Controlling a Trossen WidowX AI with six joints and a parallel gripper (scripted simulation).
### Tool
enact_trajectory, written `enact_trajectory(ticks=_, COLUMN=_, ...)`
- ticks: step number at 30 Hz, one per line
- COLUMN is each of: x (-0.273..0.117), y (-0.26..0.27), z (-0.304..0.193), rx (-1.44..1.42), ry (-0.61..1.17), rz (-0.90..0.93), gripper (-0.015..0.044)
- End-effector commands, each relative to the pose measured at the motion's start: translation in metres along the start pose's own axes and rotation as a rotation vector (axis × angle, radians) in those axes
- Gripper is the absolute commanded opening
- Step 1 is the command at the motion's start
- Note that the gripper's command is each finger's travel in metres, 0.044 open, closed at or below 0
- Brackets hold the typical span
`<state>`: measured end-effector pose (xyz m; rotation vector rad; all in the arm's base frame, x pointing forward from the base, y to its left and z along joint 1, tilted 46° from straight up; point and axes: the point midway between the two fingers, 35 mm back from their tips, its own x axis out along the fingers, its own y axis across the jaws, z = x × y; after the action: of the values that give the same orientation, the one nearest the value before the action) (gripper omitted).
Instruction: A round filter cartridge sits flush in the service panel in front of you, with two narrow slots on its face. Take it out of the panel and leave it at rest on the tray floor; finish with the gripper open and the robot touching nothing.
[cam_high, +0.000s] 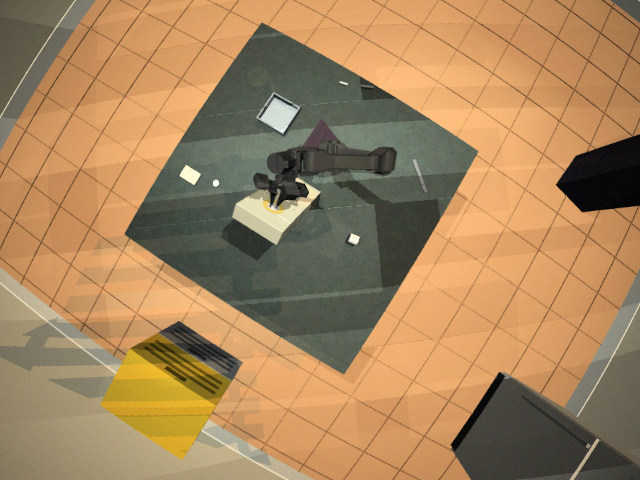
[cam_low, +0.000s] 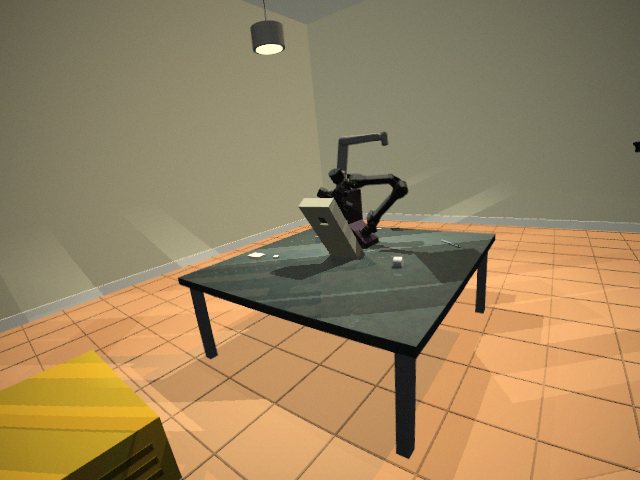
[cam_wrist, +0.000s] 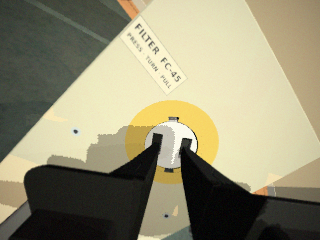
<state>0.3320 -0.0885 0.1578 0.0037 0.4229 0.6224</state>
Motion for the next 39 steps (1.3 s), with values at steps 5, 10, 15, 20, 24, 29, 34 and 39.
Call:
enact_trajectory(ticks=5, x=0.0003, y=-0.0011, z=-0.0004, rx=0.005, ry=0.004, rz=-0.003, gripper=0.0094)
enact_trajectory(ticks=10, x=0.0003, y=-0.0014, z=0.0, rx=0.005, ry=0.004, rz=-0.003, gripper=0.0094)
enact_trajectory(ticks=15, x=0.0013, y=-0.0015, z=0.0001, rx=0.005, ry=0.004, rz=-0.003, gripper=0.0094)
enact_trajectory(ticks=20, x=0.0033, y=-0.0012, z=0.0, rx=0.005, ry=0.004, rz=-0.003, gripper=0.0094)
enact_trajectory(ticks=24, x=0.0033, y=-0.001, z=-0.0001, rx=0.005, ry=0.004, rz=-0.003, gripper=0.0094)
enact_trajectory(ticks=29, x=0.0053, y=-0.001, z=-0.0001, rx=0.005, ry=0.003, rz=-0.003, gripper=0.0094)
enact_trajectory(ticks=34, x=0.0063, y=-0.0009, z=-0.0001, rx=0.005, ry=0.003, rz=-0.003, gripper=0.0094)
enact_trajectory(ticks=39, x=0.0088, y=-0.001, z=-0.0001, rx=0.005, ry=0.003, rz=-0.003, gripper=0.0094)
